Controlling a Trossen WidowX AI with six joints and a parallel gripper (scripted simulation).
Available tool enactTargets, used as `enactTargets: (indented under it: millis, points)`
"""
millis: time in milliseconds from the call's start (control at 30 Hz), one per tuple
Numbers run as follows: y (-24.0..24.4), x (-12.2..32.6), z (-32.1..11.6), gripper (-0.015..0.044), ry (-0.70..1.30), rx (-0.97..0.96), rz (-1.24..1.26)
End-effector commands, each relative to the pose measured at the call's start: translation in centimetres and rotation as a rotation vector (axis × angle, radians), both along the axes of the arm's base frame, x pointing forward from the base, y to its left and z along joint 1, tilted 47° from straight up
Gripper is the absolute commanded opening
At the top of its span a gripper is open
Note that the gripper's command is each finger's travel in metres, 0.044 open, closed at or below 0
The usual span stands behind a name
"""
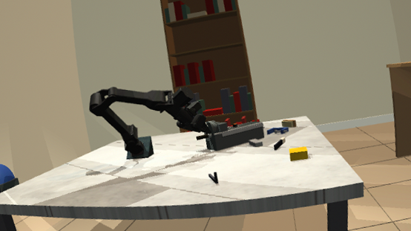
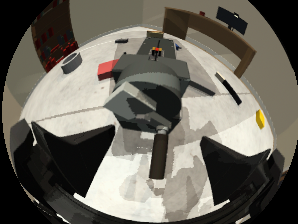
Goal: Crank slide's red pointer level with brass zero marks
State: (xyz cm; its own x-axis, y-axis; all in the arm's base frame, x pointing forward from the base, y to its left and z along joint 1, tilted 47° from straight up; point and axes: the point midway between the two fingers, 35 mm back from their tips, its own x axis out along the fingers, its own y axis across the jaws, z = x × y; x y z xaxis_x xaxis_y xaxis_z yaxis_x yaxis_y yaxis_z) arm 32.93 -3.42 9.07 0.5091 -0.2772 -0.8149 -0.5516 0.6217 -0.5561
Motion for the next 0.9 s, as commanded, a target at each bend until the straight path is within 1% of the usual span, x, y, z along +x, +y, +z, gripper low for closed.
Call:
enactTargets:
  millis: [0, 267, 533, 633, 867]
  points:
    - [0.6, 0.3, 0.9, 0.0440, -0.007, 0.000, -0.007]
    - [4.4, 1.2, 4.3, 0.0440, 0.003, 0.006, -0.006]
    - [8.0, 1.2, 7.5, 0.0440, 0.006, 0.004, -0.001]
    - [8.2, 1.4, 7.4, 0.0440, 0.002, 0.003, -0.018]
    - [9.6, 3.7, 5.8, 0.0440, -0.052, -0.015, -0.184]
